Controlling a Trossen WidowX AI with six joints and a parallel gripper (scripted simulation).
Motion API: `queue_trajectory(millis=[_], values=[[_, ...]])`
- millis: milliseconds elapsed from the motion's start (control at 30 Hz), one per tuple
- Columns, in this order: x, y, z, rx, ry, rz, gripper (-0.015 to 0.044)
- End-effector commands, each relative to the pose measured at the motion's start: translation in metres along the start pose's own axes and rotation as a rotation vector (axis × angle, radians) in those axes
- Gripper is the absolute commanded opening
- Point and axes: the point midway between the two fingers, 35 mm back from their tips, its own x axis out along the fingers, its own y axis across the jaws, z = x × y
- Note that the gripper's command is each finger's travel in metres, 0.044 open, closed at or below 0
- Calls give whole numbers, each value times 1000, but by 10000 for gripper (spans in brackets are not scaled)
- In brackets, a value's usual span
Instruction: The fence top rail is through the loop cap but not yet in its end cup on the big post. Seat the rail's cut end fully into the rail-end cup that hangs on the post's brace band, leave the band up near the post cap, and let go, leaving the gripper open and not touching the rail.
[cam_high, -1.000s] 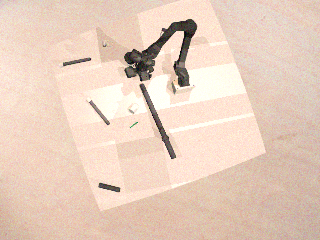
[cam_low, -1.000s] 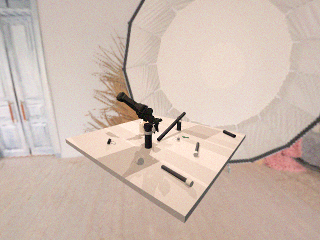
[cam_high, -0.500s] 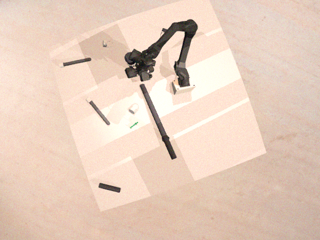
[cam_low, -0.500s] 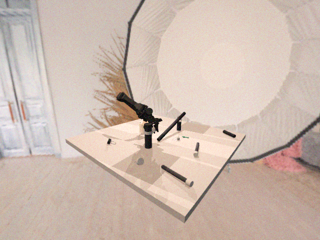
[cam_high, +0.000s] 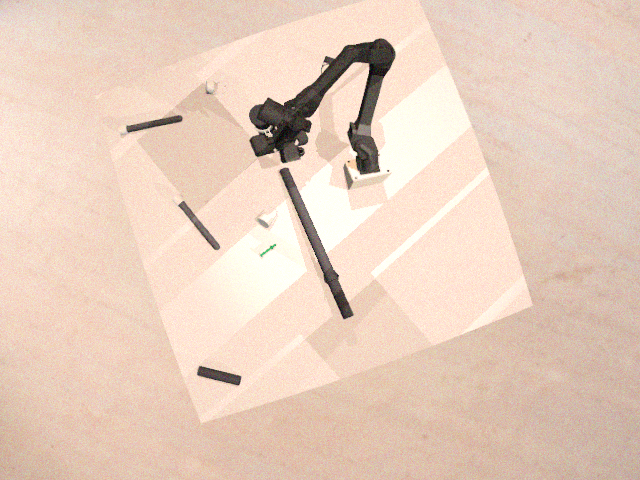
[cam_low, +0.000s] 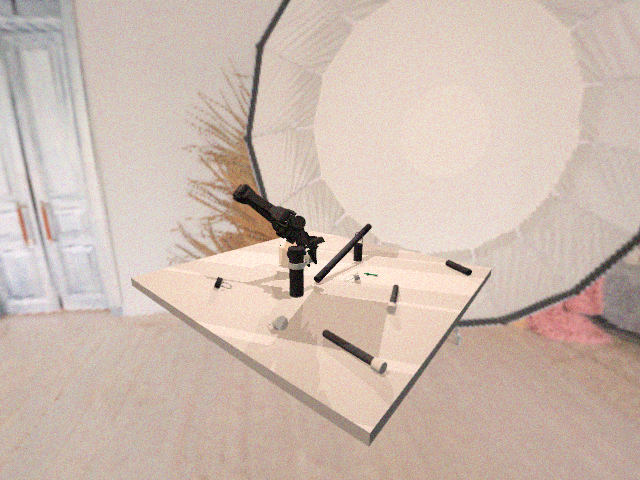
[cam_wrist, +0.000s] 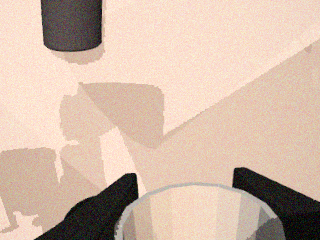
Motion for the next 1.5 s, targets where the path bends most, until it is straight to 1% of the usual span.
queue_trajectory(millis=[0, 267, 733, 833, 1100, 1467], values=[[0, 0, 0, 0, 0, 0, 236], [-8, -6, 12, 4, -7, 4, 440], [-33, -20, 40, 5, -1, 2, 440], [-32, -21, 42, 45, -15, 1, 440], [-53, -37, 84, 537, -45, 47, 440], [-91, -48, 134, 1210, 7, 53, 440]])
